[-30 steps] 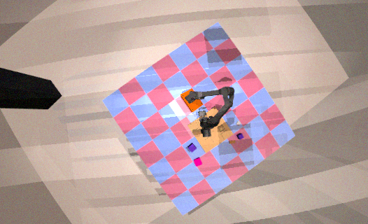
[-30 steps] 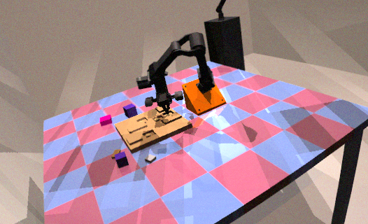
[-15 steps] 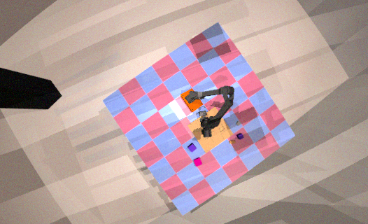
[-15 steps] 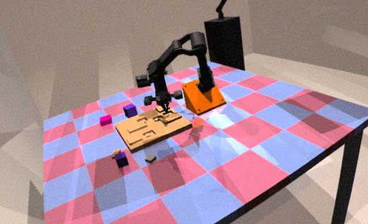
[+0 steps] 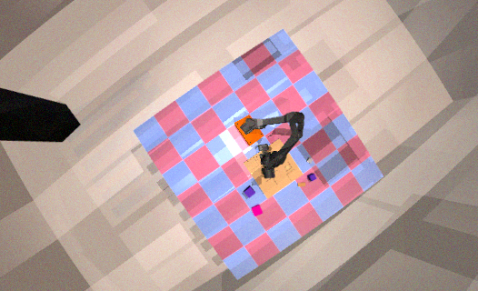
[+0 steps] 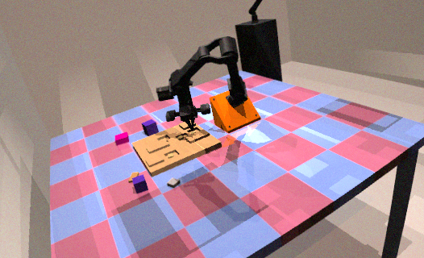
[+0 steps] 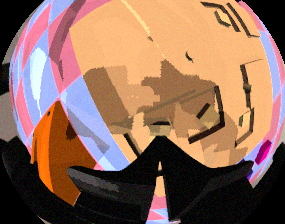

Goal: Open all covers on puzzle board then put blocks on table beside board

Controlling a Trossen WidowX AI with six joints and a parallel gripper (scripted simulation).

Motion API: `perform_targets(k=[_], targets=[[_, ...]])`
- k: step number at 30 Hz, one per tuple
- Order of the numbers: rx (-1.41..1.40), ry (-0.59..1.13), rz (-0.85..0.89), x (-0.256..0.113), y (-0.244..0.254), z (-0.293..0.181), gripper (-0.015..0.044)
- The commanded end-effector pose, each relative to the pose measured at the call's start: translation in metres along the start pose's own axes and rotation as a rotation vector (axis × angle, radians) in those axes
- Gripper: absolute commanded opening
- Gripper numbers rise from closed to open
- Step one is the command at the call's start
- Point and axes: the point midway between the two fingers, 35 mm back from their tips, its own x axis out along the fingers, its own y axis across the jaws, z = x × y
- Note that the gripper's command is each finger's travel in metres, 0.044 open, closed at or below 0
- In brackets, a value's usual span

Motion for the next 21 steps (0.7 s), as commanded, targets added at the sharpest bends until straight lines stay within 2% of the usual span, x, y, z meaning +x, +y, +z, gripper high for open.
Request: perform_targets(k=[1, 21], targets=[[-0.005, 0.003, -0.001, -0.001, 0.0, 0.0, 0.0], [-0.005, 0.003, -0.001, 0.011, 0.0, -0.001, 0.0]])
